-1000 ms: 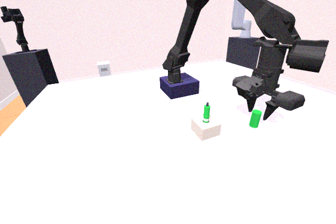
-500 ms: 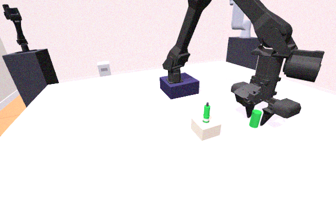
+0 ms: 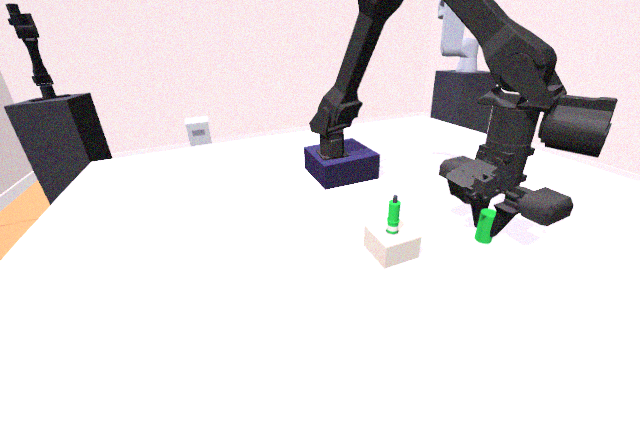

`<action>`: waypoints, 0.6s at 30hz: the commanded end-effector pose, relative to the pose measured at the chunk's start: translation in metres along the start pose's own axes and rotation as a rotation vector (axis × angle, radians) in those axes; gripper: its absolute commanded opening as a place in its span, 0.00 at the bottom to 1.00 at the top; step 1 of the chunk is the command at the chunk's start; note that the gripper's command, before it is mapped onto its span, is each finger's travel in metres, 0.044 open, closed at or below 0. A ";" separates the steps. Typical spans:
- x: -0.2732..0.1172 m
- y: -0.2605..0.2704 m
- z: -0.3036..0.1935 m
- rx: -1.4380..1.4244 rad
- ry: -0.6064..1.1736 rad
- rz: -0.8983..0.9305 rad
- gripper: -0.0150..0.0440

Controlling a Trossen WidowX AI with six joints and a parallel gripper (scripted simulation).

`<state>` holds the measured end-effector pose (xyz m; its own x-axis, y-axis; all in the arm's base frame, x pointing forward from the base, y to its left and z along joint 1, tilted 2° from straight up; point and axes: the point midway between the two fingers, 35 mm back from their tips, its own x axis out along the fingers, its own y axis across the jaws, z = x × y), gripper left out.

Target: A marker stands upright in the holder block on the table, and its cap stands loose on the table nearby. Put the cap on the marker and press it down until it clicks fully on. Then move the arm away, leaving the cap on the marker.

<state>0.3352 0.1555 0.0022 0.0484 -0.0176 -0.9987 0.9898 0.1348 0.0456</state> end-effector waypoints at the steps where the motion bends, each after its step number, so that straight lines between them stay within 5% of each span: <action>1: -0.007 0.001 -0.001 -0.014 -0.002 0.003 0.25; 18: -0.060 0.000 0.000 0.009 -0.002 0.001 0.25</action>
<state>0.3324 0.1566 0.0570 0.0476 -0.0178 -0.9987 0.9902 0.1321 0.0448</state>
